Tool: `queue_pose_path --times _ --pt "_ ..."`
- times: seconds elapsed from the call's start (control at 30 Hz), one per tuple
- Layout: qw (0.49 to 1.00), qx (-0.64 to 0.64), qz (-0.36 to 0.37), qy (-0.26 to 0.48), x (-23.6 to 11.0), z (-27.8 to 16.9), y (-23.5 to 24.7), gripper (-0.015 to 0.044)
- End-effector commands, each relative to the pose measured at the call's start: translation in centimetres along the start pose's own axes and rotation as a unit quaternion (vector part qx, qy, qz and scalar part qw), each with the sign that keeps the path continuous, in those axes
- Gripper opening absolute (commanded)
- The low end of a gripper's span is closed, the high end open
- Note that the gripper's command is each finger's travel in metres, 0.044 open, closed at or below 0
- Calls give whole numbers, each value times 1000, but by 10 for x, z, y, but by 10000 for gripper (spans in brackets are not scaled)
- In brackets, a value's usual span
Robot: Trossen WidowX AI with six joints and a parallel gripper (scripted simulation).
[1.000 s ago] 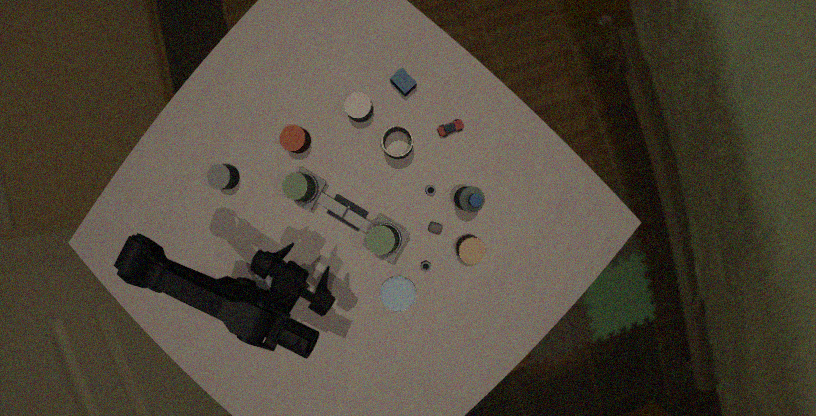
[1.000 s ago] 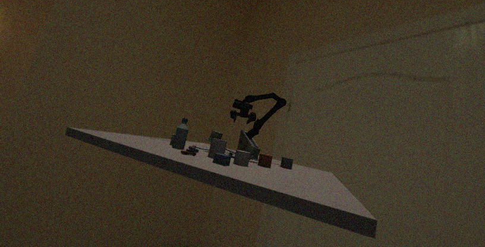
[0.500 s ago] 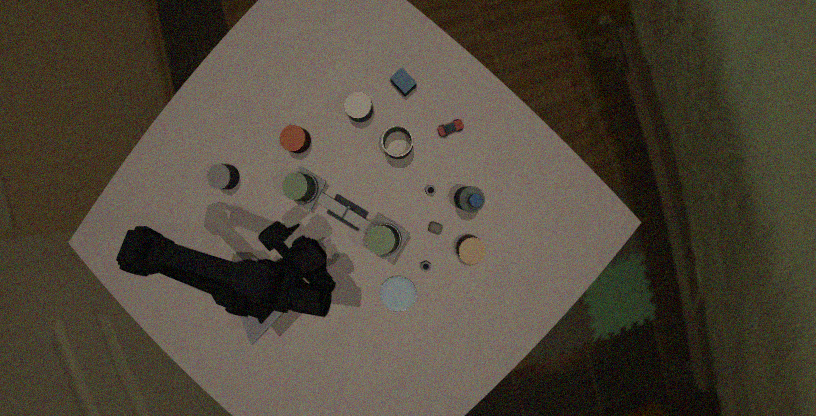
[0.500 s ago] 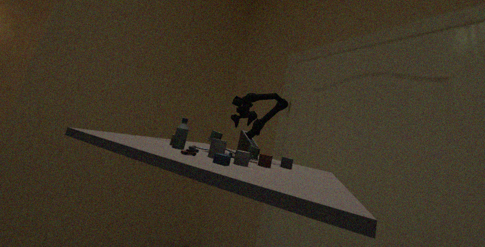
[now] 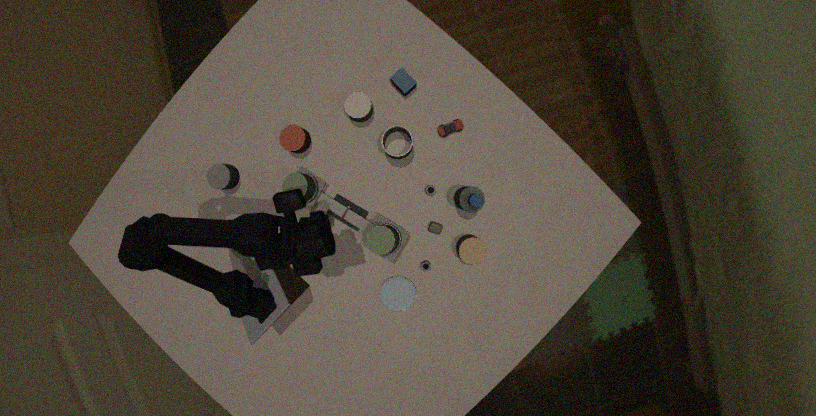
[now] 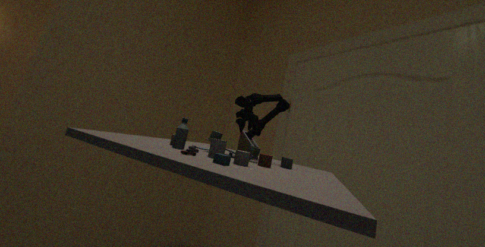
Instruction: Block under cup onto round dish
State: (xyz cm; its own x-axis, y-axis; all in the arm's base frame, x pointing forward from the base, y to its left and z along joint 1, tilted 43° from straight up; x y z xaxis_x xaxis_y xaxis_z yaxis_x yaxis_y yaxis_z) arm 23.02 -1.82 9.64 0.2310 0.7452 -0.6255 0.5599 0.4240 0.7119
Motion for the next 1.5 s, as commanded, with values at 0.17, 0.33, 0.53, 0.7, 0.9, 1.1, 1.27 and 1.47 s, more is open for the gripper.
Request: queue_pose_path --times 0.17,0.33,0.53,0.7,0.9,1.1,1.27,1.47 --pt "989 137 -53 19 25 -8 35 440" --pt "973 215 -81 21 41 -17 55 440" --pt "945 308 -111 15 60 -33 79 440" --pt "930 346 -122 11 68 -41 88 440" --pt "930 346 -122 11 69 -41 88 440" --pt "930 346 -121 11 83 -42 85 440" --pt "930 346 -122 11 90 -42 84 440" --pt "930 345 -122 11 99 -43 82 440"
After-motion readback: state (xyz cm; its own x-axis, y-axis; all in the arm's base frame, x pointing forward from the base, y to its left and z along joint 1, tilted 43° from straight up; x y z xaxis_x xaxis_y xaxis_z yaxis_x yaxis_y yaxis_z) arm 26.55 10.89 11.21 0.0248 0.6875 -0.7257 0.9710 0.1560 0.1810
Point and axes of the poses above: the point midway between the two fingers, 35 mm back from their tips, its own x axis out along the fingers, its own y axis across the jaws, z = x × y, the point moved 3 cm from there along -x, back along the fingers, and after that the axes turned 1 degree about x, right-handed, at the moved point
